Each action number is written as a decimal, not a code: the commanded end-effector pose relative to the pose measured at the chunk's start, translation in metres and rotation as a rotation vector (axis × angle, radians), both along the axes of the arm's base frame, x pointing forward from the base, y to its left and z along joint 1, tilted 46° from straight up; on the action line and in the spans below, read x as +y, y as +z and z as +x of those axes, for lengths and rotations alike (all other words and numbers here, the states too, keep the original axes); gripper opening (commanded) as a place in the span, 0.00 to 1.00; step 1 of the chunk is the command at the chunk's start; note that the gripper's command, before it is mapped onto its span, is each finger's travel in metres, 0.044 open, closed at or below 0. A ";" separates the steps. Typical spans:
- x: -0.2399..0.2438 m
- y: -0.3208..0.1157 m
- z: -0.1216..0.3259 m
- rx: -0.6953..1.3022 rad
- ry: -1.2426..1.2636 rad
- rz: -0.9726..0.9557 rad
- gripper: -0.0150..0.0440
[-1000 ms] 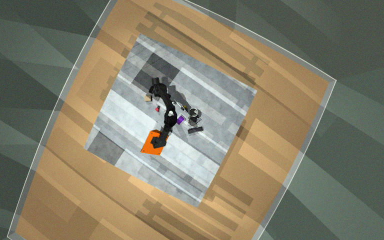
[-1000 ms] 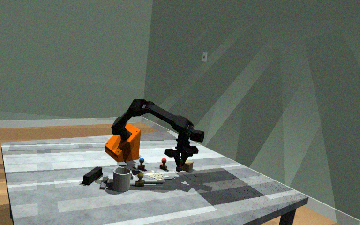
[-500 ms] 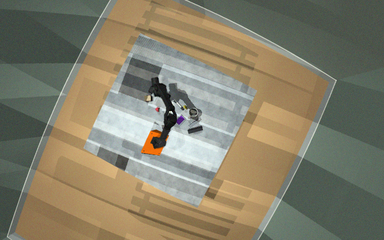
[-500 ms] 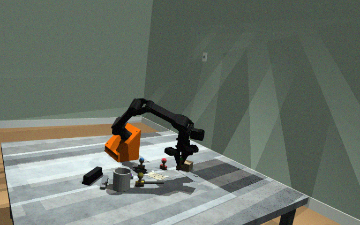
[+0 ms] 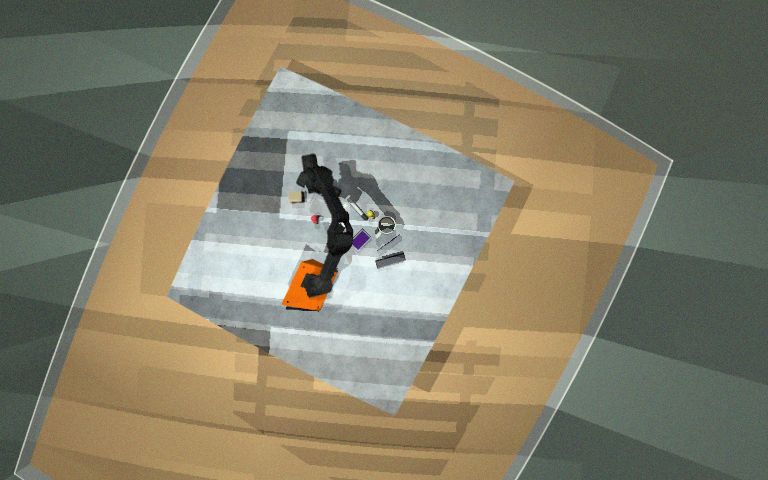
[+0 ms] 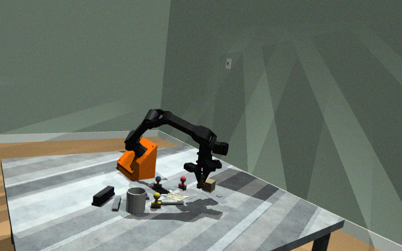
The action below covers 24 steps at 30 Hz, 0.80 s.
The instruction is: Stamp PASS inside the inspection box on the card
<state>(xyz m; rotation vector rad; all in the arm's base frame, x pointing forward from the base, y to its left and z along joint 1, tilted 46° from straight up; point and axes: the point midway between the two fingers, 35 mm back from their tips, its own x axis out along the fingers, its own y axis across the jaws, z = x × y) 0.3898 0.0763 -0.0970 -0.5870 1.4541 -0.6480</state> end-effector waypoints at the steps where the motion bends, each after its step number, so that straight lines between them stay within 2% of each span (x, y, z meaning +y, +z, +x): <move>1: 0.004 0.003 0.001 -0.006 -0.002 0.008 0.25; 17: 0.009 0.009 0.000 -0.006 -0.002 0.008 0.25; 24: -0.010 0.036 -0.003 -0.005 -0.001 0.013 0.25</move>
